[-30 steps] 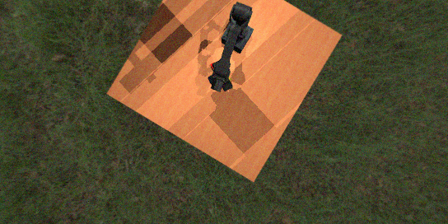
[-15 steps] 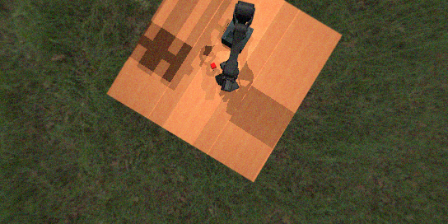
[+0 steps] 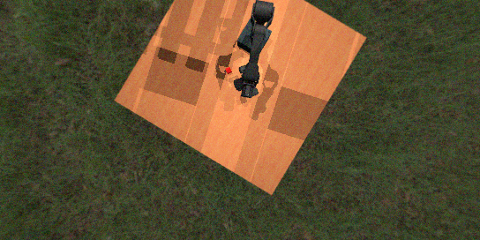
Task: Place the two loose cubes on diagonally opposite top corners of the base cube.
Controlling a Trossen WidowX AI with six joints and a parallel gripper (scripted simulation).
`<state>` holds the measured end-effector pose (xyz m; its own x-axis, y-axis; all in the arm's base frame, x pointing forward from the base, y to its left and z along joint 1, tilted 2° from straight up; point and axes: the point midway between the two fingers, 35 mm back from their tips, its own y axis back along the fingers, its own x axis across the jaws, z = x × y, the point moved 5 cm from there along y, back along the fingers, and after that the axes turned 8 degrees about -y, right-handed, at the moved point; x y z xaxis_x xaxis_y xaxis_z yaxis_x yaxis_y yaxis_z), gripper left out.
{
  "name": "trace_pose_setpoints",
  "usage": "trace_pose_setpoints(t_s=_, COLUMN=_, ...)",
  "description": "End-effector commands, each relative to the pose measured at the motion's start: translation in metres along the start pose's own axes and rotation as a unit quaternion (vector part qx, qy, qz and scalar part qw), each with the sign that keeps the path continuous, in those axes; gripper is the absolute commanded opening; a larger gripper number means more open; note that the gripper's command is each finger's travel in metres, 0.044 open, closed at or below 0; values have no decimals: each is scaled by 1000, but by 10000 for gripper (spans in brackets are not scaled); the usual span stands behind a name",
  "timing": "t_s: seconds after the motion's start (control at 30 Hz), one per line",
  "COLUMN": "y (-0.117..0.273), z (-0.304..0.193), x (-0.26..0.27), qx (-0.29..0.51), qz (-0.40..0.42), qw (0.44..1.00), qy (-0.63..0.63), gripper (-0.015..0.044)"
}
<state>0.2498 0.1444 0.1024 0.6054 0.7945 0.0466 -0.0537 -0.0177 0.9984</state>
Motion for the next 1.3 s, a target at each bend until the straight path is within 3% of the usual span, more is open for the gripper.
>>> trace_pose_setpoints(t_s=0.0, y=-2, z=0, x=0, qx=-2, qz=0, qw=1000, qy=-2, gripper=105)
trace_pose_setpoints(t_s=0.33, y=-26, z=0, x=0, qx=-2, qz=0, qw=1000, qy=-3, gripper=105)
trace_pose_setpoints(t_s=1.13, y=-28, z=0, x=0, qx=-2, qz=0, qw=1000, qy=-2, gripper=105)
trace_pose_setpoints(t_s=1.27, y=-28, z=0, x=0, qx=-2, qz=0, qw=1000, qy=-2, gripper=205)
